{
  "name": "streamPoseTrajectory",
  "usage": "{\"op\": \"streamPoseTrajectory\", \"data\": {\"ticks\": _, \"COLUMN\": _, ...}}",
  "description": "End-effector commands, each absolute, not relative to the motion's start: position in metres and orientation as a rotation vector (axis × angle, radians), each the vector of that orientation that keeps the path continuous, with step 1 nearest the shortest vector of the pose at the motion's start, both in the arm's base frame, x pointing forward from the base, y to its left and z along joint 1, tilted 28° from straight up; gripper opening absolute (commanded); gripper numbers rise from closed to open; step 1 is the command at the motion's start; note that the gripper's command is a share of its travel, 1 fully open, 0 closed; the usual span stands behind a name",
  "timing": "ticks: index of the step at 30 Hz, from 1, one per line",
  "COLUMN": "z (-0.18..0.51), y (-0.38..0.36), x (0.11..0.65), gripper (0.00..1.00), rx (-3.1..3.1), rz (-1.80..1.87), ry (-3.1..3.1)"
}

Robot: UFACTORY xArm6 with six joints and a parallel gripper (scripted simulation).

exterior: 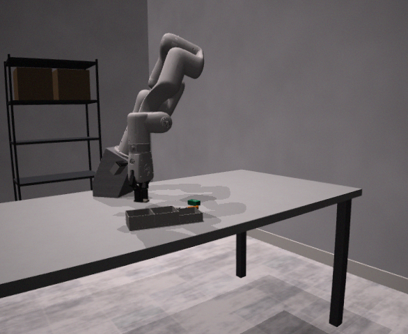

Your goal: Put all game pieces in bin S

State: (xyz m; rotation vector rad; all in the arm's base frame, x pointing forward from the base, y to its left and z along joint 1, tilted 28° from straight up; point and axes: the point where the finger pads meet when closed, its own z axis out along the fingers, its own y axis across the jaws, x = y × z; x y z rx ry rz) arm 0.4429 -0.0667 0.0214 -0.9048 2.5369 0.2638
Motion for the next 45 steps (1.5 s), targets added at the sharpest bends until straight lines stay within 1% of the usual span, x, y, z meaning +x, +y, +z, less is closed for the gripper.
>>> {"op": "streamPoseTrajectory", "data": {"ticks": 1, "z": 0.025, "y": -0.081, "x": 0.468, "gripper": 0.0, "rx": -1.096, "rz": 0.219, "ry": 2.445}}
{"op": "streamPoseTrajectory", "data": {"ticks": 6, "z": 0.029, "y": -0.095, "x": 0.491, "gripper": 0.0, "rx": -1.289, "rz": 0.161, "ry": 2.341}}
{"op": "streamPoseTrajectory", "data": {"ticks": 8, "z": 0.029, "y": -0.095, "x": 0.491, "gripper": 0.0, "rx": -1.289, "rz": 0.161, "ry": 2.341}}
{"op": "streamPoseTrajectory", "data": {"ticks": 9, "z": 0.029, "y": -0.095, "x": 0.491, "gripper": 0.0, "rx": -1.394, "rz": 0.13, "ry": 2.276}}
{"op": "streamPoseTrajectory", "data": {"ticks": 20, "z": 0.029, "y": -0.095, "x": 0.492, "gripper": 0.0, "rx": -1.729, "rz": 0.04, "ry": 2.02}}
{"op": "streamPoseTrajectory", "data": {"ticks": 37, "z": 0.029, "y": -0.095, "x": 0.491, "gripper": 0.0, "rx": -1.729, "rz": 0.04, "ry": 2.02}}
{"op": "streamPoseTrajectory", "data": {"ticks": 45, "z": 0.018, "y": -0.091, "x": 0.495, "gripper": 0.0, "rx": -1.729, "rz": 0.04, "ry": 2.02}}
